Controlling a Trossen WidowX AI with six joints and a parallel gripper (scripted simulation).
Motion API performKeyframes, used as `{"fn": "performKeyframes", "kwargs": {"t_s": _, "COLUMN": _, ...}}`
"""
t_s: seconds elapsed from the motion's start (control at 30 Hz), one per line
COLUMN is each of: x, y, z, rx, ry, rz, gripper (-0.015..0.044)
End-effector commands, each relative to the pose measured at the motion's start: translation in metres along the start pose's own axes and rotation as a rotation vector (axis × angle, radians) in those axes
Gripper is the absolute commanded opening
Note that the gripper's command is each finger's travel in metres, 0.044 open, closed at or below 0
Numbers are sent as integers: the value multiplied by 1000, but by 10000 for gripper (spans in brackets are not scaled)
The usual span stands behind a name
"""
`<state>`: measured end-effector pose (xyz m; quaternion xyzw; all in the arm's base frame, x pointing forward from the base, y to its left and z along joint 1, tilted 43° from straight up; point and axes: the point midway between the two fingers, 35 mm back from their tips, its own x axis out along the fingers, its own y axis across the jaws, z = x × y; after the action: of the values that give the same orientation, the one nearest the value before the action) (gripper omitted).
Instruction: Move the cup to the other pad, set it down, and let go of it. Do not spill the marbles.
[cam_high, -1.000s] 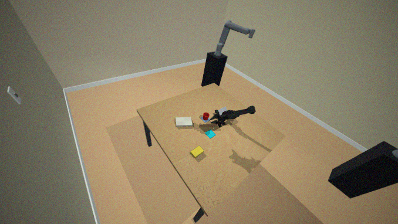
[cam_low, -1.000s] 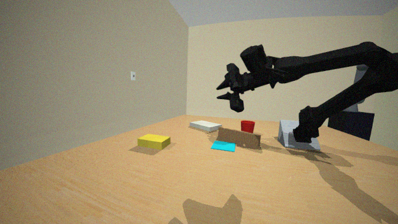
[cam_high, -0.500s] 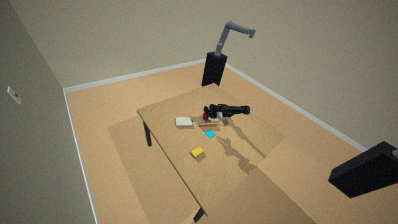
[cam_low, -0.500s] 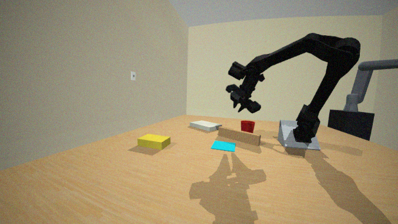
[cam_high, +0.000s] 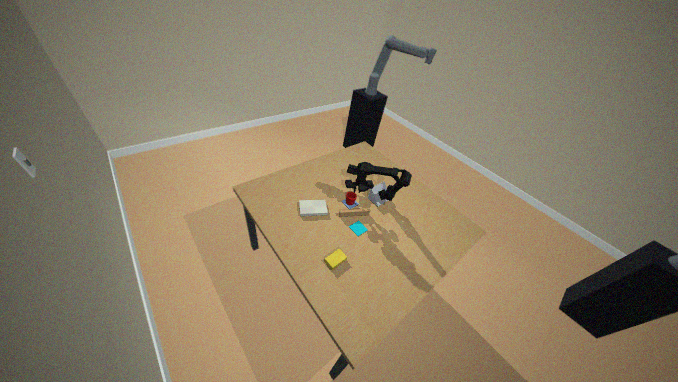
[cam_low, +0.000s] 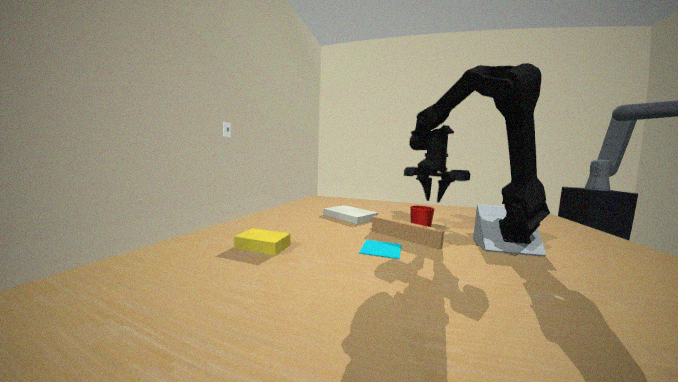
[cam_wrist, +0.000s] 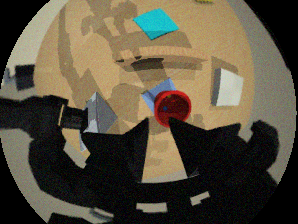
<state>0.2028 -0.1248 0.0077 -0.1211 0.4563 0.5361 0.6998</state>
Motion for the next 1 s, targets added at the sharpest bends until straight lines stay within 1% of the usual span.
{"fn": "performKeyframes", "kwargs": {"t_s": 0.0, "x": -1, "y": 0, "z": 1, "rx": -25, "ry": -40, "rz": 20, "gripper": 148}}
{"fn": "performKeyframes", "kwargs": {"t_s": 0.23, "x": 3, "y": 0, "z": 2, "rx": -25, "ry": -40, "rz": 20, "gripper": 148}}
{"fn": "performKeyframes", "kwargs": {"t_s": 0.97, "x": 39, "y": -1, "z": 3, "rx": -25, "ry": -40, "rz": 19, "gripper": 148}}
